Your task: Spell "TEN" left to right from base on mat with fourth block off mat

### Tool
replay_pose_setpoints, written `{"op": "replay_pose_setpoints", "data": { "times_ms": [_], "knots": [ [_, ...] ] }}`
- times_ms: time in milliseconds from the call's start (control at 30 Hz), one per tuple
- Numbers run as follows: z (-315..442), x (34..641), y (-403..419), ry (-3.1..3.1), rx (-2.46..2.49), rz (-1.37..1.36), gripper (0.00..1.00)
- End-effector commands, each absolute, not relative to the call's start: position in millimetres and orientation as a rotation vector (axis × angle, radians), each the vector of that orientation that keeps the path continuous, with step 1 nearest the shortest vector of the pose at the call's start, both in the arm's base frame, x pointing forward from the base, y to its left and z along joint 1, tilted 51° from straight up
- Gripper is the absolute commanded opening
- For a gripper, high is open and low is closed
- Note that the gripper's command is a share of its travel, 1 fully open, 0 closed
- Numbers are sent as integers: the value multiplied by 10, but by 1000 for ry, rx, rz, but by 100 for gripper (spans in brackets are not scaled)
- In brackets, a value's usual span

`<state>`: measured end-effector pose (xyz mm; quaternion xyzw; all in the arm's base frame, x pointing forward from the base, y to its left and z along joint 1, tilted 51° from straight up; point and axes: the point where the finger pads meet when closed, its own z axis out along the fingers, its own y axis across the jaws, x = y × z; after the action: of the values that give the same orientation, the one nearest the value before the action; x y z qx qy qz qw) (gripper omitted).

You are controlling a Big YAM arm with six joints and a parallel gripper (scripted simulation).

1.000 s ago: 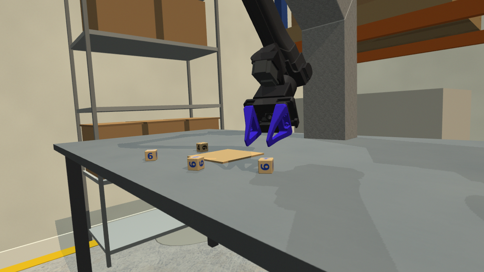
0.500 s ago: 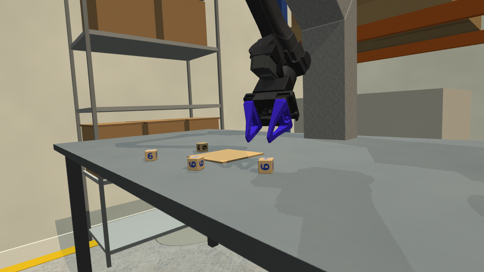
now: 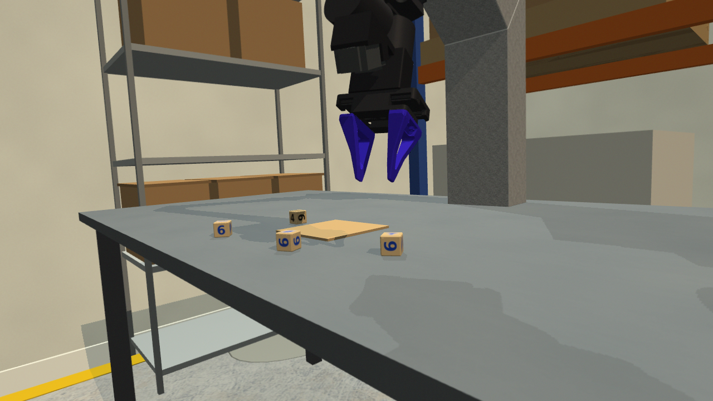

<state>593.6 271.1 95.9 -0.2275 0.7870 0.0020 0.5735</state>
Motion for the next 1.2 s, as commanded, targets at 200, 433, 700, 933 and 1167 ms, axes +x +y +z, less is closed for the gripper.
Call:
{"op": "replay_pose_setpoints", "data": {
  "times_ms": [200,433,700,933,1167],
  "knots": [
    [808,5856,2795,2158,-572,-42,41],
    [825,5853,2787,2181,-573,-49,100],
    [911,5864,2793,2162,-566,-44,100],
    [888,5864,2794,2175,-516,-19,100],
    [790,5851,2786,2247,-112,176,100]
  ]
}}
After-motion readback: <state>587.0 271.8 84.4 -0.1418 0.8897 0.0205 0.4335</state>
